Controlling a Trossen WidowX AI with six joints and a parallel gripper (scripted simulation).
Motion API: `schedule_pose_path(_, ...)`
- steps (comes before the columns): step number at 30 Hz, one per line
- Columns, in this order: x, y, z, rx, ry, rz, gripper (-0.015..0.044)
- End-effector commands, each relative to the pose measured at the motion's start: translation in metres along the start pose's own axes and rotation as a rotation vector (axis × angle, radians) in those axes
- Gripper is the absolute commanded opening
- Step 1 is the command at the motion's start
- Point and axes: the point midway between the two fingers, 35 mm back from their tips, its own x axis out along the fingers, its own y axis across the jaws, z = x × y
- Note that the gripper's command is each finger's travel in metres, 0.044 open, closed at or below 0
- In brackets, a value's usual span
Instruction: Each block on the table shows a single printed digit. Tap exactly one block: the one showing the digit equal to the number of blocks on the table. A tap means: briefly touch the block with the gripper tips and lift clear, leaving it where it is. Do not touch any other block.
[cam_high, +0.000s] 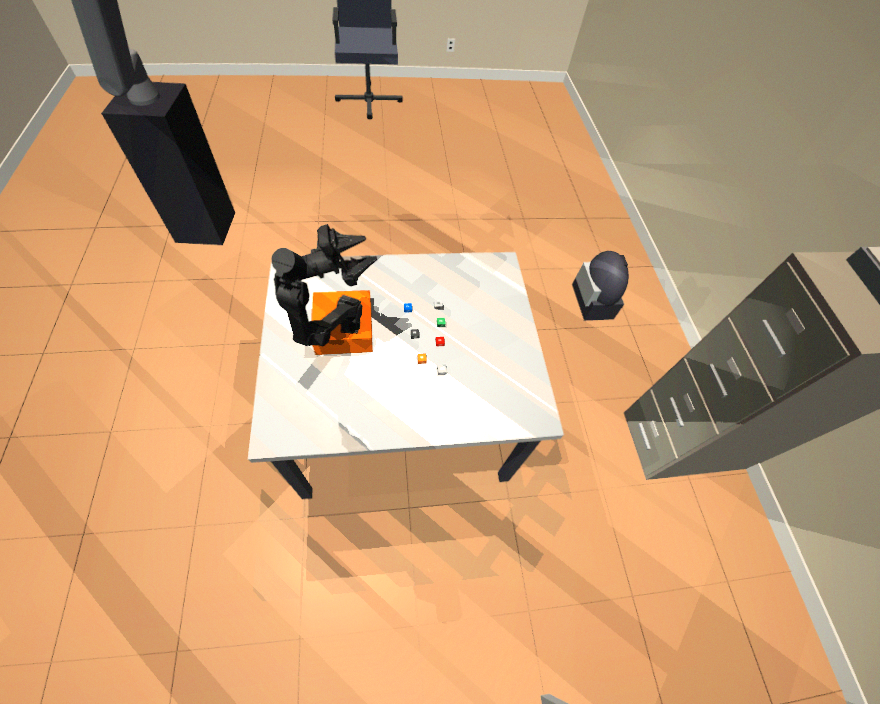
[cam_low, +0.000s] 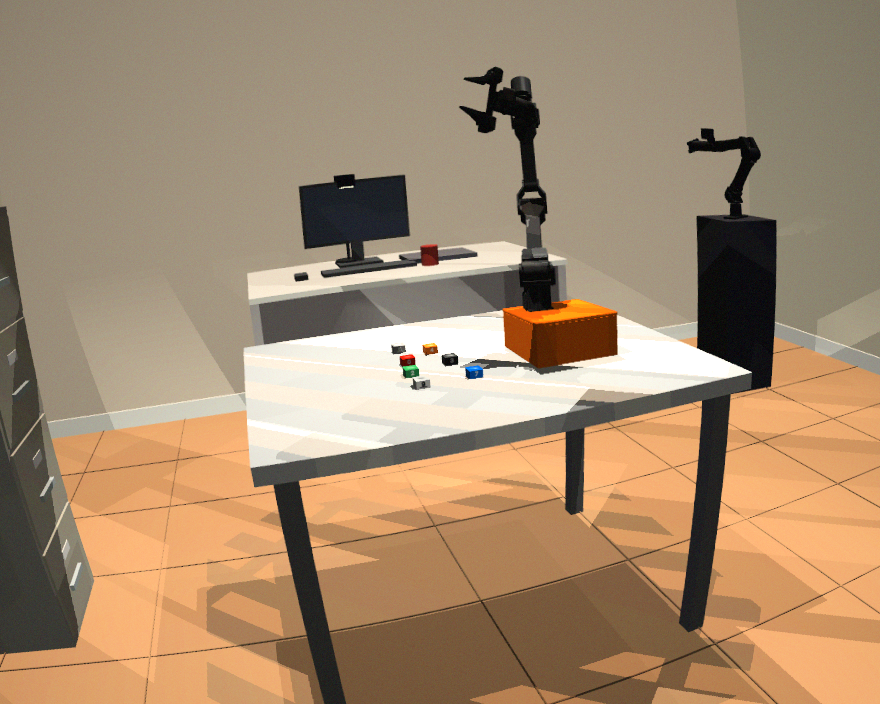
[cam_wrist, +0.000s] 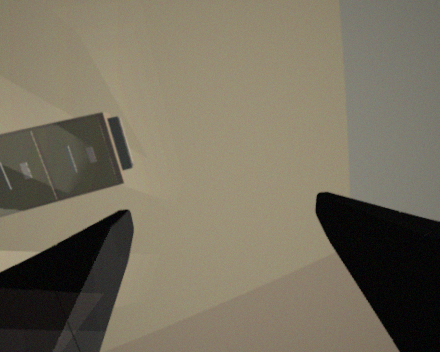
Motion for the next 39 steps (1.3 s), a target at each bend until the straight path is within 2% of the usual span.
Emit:
schedule_pose_path(1,0.001,0.000,0.004,0.000,-0.006,0.002,0.0400)
schedule_pose_path(5,0.026,0.011,0.076,-0.023,-0.021,0.079,0.0400)
schedule_pose_path(10,0.055,0.038,0.122,-0.038,0.012,0.177,0.0400)
schedule_pose_path(14,0.094,0.085,0.157,-0.026,0.072,0.315,0.0400)
schedule_pose_path(18,0.131,0.143,0.170,0.017,0.160,0.467,0.0400)
schedule_pose_path(24,0.169,0.238,0.156,0.134,0.337,0.694,0.0400)
schedule_pose_path(29,0.180,0.318,0.123,0.277,0.528,0.870,0.0400)
schedule_pose_path(34,0.168,0.393,0.082,0.456,0.758,1.024,0.0400)
schedule_pose_path(39,0.135,0.461,0.040,0.673,1.027,1.151,0.0400)
